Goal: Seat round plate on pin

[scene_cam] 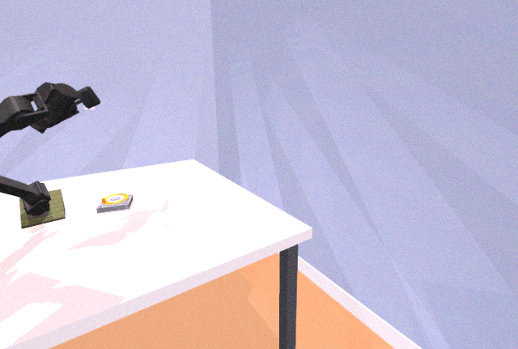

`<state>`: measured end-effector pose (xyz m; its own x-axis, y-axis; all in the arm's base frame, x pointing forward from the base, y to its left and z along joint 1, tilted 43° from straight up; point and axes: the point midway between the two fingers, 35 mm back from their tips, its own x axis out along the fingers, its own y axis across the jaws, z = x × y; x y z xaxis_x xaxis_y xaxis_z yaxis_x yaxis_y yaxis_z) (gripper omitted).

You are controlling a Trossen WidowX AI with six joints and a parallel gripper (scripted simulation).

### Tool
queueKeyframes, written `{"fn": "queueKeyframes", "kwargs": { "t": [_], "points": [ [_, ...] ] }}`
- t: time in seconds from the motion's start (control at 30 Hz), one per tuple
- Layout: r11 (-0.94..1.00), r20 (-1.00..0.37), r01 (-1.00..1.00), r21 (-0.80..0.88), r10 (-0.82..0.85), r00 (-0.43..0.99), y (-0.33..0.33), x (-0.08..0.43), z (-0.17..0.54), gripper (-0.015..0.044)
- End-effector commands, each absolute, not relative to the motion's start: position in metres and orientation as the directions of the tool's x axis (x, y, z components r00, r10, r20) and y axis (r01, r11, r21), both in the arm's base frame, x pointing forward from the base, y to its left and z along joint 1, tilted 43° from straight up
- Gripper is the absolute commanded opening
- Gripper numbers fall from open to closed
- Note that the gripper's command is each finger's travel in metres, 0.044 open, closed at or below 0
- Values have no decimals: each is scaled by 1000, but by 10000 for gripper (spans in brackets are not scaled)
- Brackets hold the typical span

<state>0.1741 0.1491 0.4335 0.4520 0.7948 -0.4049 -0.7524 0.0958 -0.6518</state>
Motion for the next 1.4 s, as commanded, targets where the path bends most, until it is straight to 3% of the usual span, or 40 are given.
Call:
{"fn": "queueKeyframes", "kwargs": {
  "t": [0.0,0.1,0.23,0.33,0.47,0.6,0.77,0.9,1.37],
  "points": [
    [105,-417,-765,-635,788,454,149,177,430,374],
    [262,-584,-881,-393,669,460,146,213,377,295],
    [490,-770,-858,-154,485,415,137,241,309,190],
    [607,-850,-791,-74,377,369,131,249,274,111],
    [853,-973,-516,-73,51,223,108,252,192,6],
    [918,-979,-349,-188,-145,144,91,246,154,0],
    [829,-831,-48,-556,-555,45,48,226,99,0],
    [744,-743,29,-667,-668,47,33,220,90,0],
    [737,-735,35,-675,-676,49,20,222,80,0]
  ]
}}
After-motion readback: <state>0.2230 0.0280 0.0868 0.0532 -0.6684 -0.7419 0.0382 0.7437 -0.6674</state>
